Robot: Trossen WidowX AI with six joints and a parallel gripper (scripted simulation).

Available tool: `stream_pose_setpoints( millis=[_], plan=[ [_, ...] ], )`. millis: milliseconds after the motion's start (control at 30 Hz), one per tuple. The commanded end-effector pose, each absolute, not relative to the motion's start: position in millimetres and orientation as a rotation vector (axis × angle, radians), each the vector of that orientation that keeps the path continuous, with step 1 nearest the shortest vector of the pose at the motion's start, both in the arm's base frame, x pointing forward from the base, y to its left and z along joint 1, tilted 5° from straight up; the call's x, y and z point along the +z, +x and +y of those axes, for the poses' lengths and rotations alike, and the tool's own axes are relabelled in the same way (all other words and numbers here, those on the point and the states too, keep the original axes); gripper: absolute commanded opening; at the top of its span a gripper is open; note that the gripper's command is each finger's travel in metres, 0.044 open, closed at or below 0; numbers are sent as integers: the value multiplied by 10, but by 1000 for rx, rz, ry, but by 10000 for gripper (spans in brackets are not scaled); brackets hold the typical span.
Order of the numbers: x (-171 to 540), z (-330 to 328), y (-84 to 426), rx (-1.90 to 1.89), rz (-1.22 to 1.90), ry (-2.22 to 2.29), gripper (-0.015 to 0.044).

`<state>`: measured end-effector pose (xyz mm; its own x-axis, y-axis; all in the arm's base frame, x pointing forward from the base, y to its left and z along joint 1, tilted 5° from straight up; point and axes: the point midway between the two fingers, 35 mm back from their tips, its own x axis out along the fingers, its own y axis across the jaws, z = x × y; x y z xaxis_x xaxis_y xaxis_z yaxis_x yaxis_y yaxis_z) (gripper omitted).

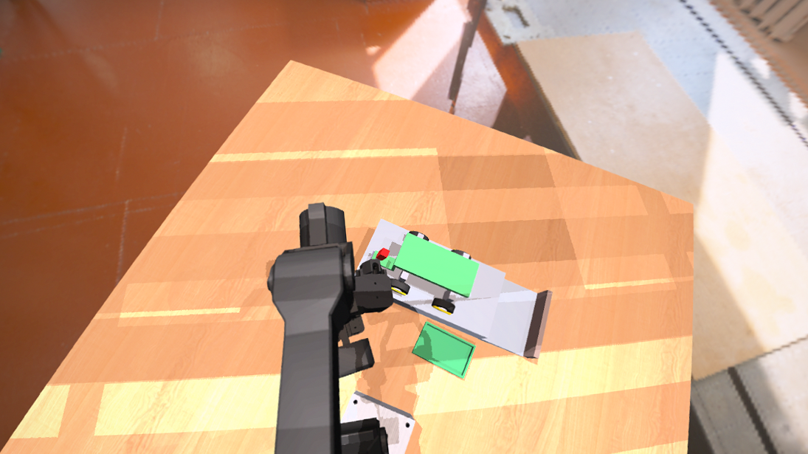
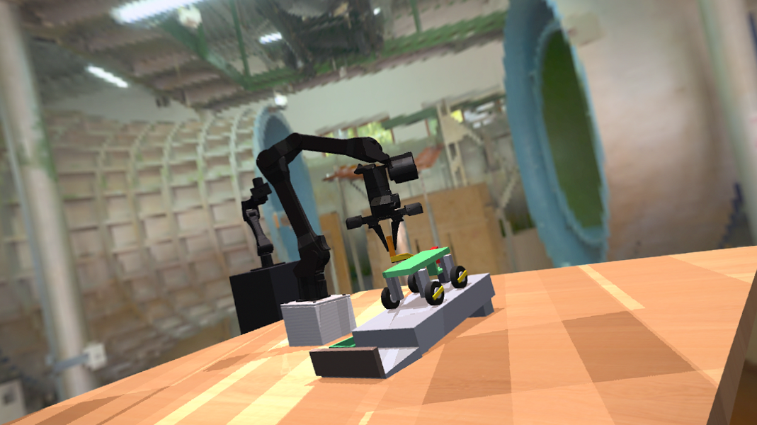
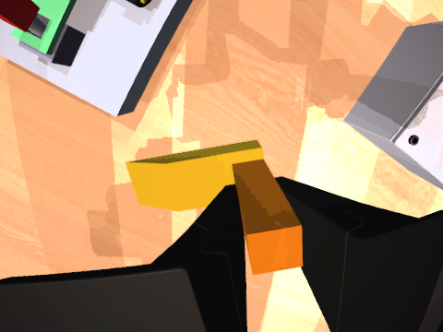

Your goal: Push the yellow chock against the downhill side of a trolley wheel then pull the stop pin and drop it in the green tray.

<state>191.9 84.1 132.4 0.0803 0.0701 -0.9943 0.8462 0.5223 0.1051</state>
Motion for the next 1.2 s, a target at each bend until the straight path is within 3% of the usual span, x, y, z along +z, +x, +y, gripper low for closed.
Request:
stream_pose_setpoints(
  millis=[0,700,1167],
  plan=[
    [1329,835,1917,-600,1416,753,0],
    [1329,835,1918,-70,1495,185,0],
    [1314,706,1942,-54,1495,166,0]
  ],
)
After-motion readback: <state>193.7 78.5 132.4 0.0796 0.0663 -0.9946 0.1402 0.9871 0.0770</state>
